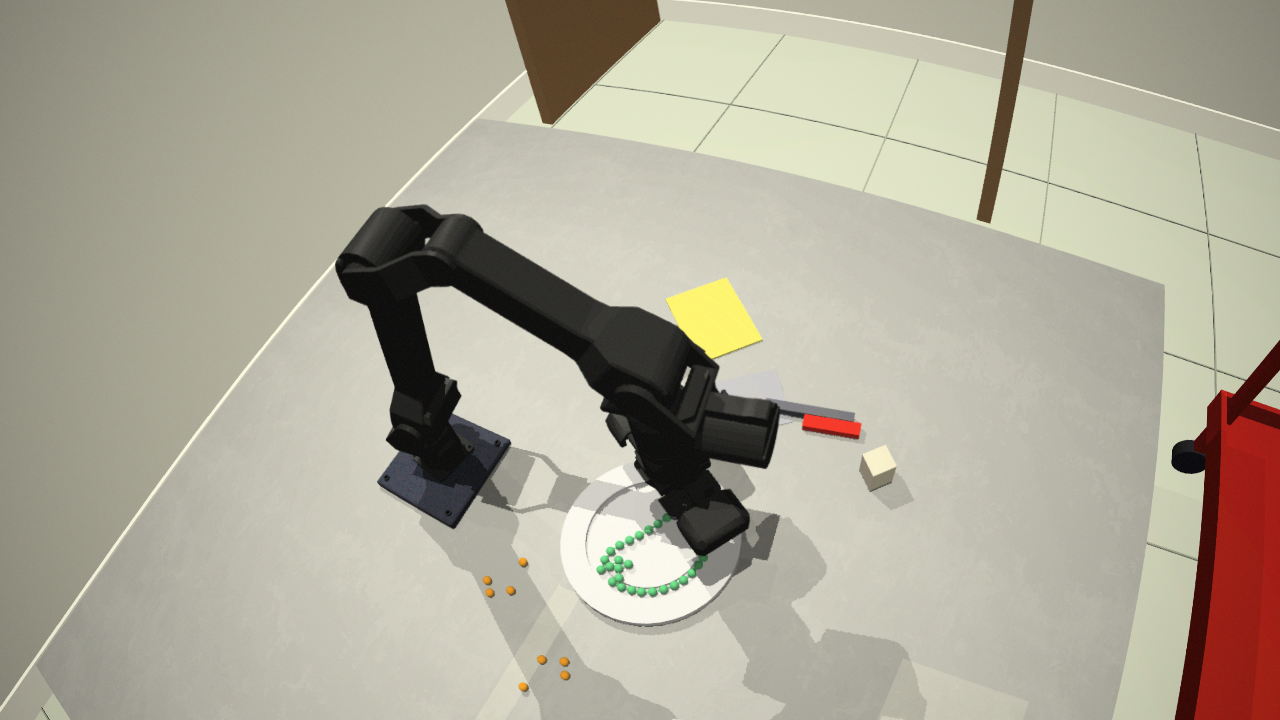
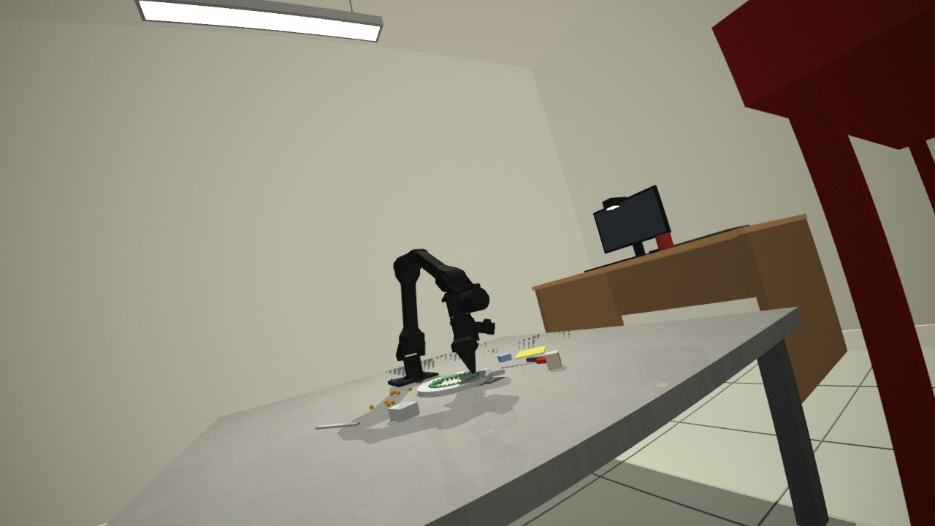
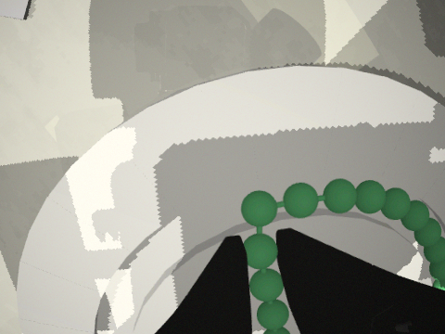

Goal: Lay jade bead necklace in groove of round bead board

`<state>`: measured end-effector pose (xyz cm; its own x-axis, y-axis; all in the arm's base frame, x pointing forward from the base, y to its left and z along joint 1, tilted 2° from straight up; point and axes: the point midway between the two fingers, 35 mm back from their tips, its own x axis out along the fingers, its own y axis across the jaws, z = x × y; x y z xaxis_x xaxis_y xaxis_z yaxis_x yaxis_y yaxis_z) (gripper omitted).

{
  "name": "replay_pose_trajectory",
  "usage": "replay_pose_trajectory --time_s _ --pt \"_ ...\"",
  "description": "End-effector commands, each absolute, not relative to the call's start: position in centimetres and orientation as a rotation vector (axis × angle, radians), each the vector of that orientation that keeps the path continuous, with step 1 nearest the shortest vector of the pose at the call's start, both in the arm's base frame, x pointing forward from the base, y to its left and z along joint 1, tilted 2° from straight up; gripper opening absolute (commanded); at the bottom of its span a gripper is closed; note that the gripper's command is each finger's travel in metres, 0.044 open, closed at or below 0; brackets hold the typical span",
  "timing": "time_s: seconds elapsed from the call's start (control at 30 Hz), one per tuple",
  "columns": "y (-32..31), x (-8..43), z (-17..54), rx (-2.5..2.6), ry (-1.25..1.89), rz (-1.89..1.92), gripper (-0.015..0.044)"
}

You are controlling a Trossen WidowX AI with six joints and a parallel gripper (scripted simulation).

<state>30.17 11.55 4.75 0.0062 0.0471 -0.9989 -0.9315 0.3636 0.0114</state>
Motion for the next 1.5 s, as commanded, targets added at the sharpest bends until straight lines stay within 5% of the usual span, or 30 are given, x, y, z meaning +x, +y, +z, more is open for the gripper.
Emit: replay_pose_trajectory --time_s 0.0,1.33,1.47 --pt "11.6 30.2 4.8 -0.897 1.330 0.955 0.0000" --pt "12.7 29.5 4.5 -0.902 1.332 0.960 0.0000" --pt "12.8 29.6 4.9 -0.905 1.325 0.965 0.0105"
